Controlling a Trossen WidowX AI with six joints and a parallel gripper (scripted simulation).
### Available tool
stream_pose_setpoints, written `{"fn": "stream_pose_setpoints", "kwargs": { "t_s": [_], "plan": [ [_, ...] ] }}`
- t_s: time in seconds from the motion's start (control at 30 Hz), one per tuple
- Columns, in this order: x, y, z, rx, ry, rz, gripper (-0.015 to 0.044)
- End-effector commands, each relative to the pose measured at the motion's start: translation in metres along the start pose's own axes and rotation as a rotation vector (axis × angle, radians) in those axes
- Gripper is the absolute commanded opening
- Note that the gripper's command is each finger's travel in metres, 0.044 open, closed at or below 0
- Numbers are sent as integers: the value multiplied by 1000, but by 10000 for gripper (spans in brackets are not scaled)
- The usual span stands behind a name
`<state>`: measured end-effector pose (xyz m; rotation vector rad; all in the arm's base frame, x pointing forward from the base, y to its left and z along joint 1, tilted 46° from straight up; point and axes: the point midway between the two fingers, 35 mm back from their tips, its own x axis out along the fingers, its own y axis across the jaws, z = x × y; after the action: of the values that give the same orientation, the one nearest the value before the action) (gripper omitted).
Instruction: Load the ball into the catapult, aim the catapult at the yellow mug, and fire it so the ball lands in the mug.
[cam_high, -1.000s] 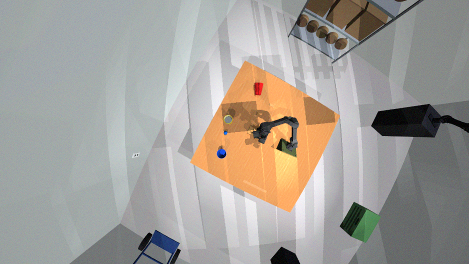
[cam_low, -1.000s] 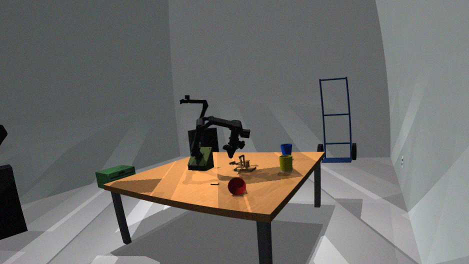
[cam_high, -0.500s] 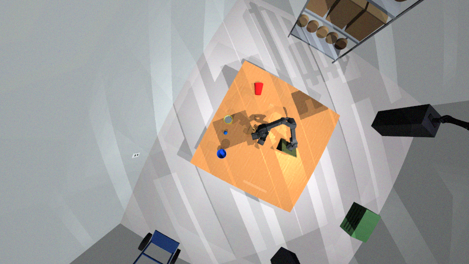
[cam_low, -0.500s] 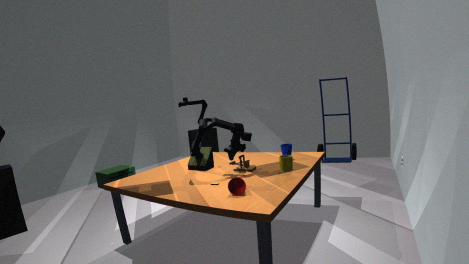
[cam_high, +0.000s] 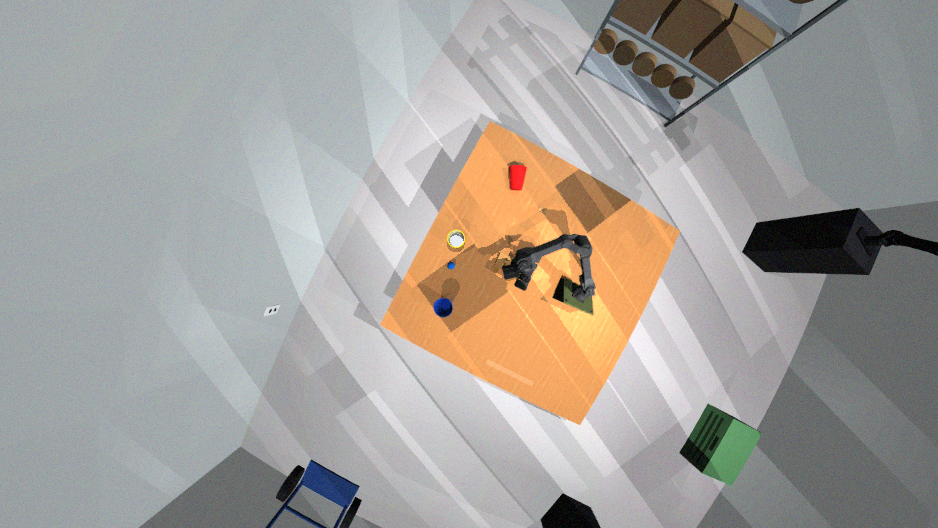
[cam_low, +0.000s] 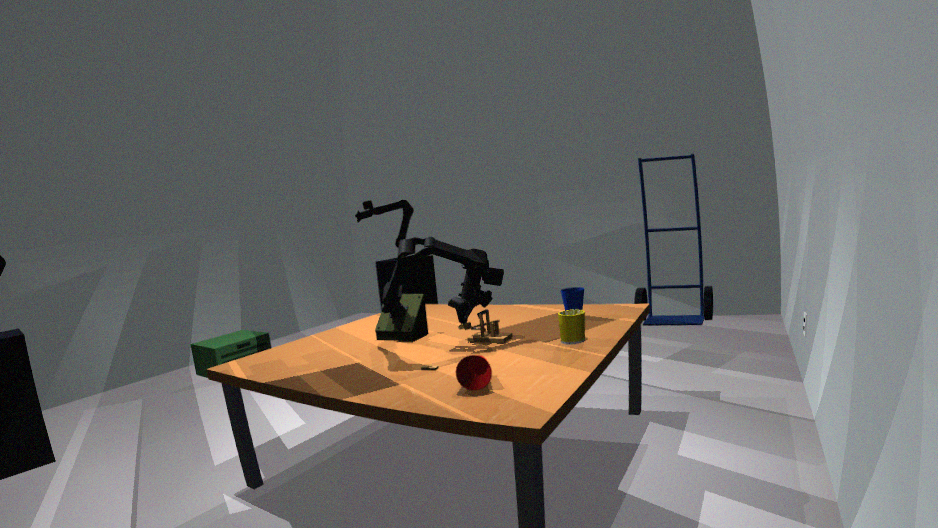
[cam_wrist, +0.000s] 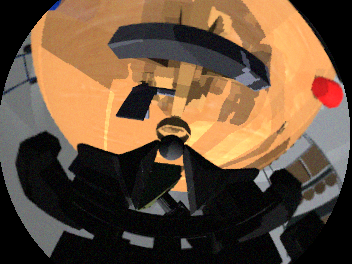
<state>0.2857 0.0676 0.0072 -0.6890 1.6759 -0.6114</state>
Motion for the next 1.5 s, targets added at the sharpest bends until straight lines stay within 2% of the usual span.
{"fn": "stream_pose_setpoints", "kwargs": {
  "t_s": [0.0, 0.27, 0.43, 0.5, 0.53, 0.57, 0.73, 1.1, 1.47],
  "plan": [
    [-1, 0, 0, 0, -2, 0, 53],
    [-4, 0, -1, 0, -6, 3, 263],
    [-82, 0, -31, -3, -119, 82, 394],
    [-103, -1, -44, -7, -150, 108, 440],
    [-106, -2, -46, -8, -154, 112, 440],
    [-86, 2, -32, -14, -130, 83, 440],
    [-107, 17, 8, -23, -270, 136, 440],
    [-174, 35, 107, -3, -628, 206, 440],
    [-254, 16, 190, 95, -975, 174, 440]
  ]
}}
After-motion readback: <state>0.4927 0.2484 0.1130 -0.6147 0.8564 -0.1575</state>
